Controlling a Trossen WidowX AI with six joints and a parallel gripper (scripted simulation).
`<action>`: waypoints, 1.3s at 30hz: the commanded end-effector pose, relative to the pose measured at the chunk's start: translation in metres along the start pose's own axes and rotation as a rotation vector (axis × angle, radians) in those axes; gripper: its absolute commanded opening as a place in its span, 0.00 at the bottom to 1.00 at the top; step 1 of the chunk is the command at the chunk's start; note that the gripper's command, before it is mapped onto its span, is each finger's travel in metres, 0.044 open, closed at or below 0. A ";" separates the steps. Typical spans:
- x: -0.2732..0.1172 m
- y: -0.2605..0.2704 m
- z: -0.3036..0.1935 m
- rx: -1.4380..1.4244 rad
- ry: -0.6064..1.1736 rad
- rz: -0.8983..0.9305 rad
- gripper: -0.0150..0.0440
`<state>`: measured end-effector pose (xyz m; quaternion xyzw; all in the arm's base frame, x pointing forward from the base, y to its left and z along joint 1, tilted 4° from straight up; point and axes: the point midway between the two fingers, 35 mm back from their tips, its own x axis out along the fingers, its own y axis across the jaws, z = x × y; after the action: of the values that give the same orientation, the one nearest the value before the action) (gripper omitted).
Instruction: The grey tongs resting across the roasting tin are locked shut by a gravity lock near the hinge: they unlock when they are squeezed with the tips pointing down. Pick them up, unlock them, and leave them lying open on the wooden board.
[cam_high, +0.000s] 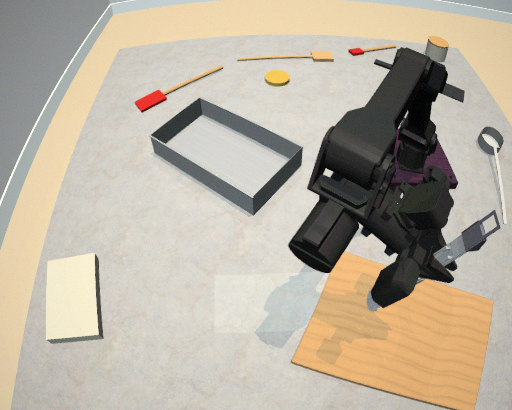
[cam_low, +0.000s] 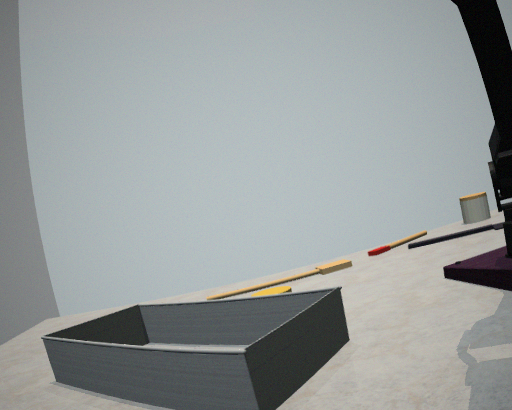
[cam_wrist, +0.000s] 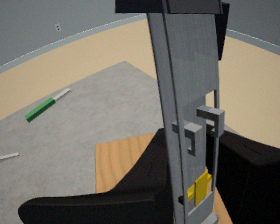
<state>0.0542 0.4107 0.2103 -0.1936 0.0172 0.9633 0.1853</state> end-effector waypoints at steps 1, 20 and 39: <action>0.000 0.000 0.002 -0.005 -0.012 -0.003 0.00; 0.038 0.014 -0.025 0.012 0.440 0.163 0.00; 0.051 0.009 -0.040 -0.049 1.010 0.160 0.00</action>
<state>0.0204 0.4111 0.1495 -0.5953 0.1025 0.7942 0.0658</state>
